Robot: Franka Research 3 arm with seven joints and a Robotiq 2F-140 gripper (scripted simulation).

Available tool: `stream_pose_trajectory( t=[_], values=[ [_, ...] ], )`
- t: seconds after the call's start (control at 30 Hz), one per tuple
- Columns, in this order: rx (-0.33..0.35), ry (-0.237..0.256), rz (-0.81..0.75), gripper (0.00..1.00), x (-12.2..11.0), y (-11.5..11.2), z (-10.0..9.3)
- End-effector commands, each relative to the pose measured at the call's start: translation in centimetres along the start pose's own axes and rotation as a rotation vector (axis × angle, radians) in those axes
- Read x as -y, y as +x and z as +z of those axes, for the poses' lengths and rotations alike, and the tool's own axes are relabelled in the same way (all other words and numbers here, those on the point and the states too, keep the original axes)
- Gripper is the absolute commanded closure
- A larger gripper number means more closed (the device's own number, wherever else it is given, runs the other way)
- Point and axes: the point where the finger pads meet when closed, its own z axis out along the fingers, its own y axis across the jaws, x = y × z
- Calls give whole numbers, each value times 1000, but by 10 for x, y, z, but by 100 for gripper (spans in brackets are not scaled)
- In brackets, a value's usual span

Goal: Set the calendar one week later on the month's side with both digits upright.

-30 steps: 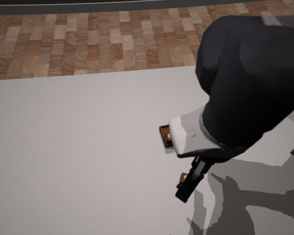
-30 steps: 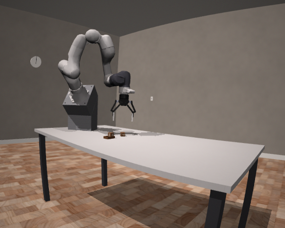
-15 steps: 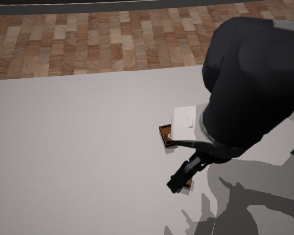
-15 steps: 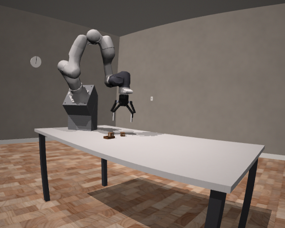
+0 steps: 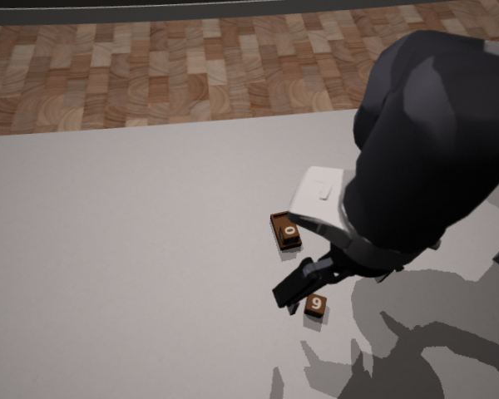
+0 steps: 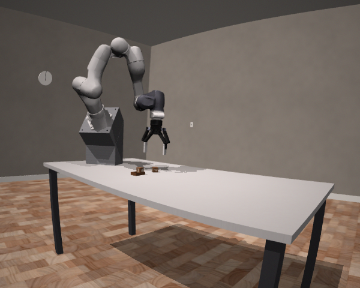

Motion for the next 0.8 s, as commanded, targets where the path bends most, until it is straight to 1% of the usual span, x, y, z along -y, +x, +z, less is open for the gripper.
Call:
stream_pose_trajectory(
  t=[0.0, 0.2, 0.3, 0.33, 0.67, 0.77],
  values=[
    [2, 10, 173, 0, 2, 0, 0],
    [3, 14, 307, 0, 3, 1, 1],
    [3, 14, 316, 0, 3, 1, 1],
    [4, 17, 380, 0, 4, 2, 1],
    [8, 28, 601, 0, 8, 5, 1],
    [9, 30, 643, 0, 9, 5, 1]
  ],
)
